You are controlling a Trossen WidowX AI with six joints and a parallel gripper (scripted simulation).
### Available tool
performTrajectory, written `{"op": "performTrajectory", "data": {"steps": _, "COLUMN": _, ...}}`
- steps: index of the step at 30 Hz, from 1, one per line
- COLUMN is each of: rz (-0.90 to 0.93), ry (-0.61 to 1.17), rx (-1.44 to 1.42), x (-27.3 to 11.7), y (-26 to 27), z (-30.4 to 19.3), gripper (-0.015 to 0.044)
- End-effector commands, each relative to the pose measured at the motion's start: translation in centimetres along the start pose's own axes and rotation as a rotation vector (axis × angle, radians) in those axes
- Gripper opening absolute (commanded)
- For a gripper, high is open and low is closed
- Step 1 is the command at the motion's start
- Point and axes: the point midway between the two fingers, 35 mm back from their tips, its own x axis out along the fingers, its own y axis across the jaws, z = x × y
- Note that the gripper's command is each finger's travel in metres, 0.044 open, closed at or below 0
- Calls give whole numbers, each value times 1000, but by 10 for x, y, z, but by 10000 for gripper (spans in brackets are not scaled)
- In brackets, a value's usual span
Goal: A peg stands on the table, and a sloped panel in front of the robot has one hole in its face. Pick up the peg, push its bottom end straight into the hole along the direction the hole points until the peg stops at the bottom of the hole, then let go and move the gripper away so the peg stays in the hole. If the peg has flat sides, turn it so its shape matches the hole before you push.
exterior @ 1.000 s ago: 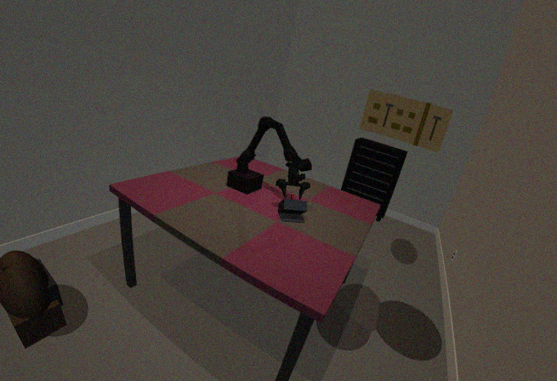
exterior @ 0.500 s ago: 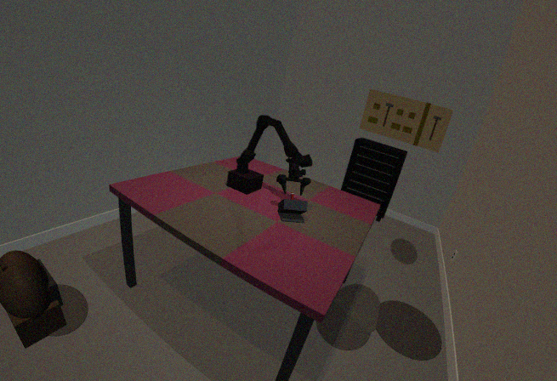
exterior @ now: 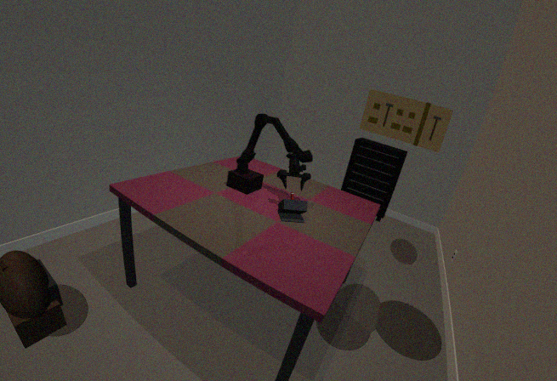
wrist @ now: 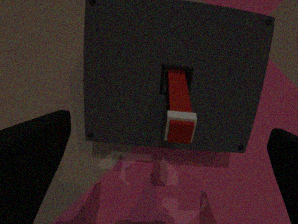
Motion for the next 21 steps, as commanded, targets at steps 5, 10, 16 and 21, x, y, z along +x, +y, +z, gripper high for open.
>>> {"op": "performTrajectory", "data": {"steps": 5, "rz": 0, "ry": -5, "rx": 4, "x": -16, "y": 1, "z": 1, "gripper": 440}}
{"op": "performTrajectory", "data": {"steps": 10, "rz": 1, "ry": -4, "rx": 3, "x": -26, "y": 1, "z": 0, "gripper": 440}}
{"op": "performTrajectory", "data": {"steps": 16, "rz": 2, "ry": -4, "rx": 3, "x": -36, "y": 1, "z": -1, "gripper": 440}}
{"op": "performTrajectory", "data": {"steps": 21, "rz": 2, "ry": -4, "rx": 3, "x": -46, "y": 1, "z": -2, "gripper": 440}}
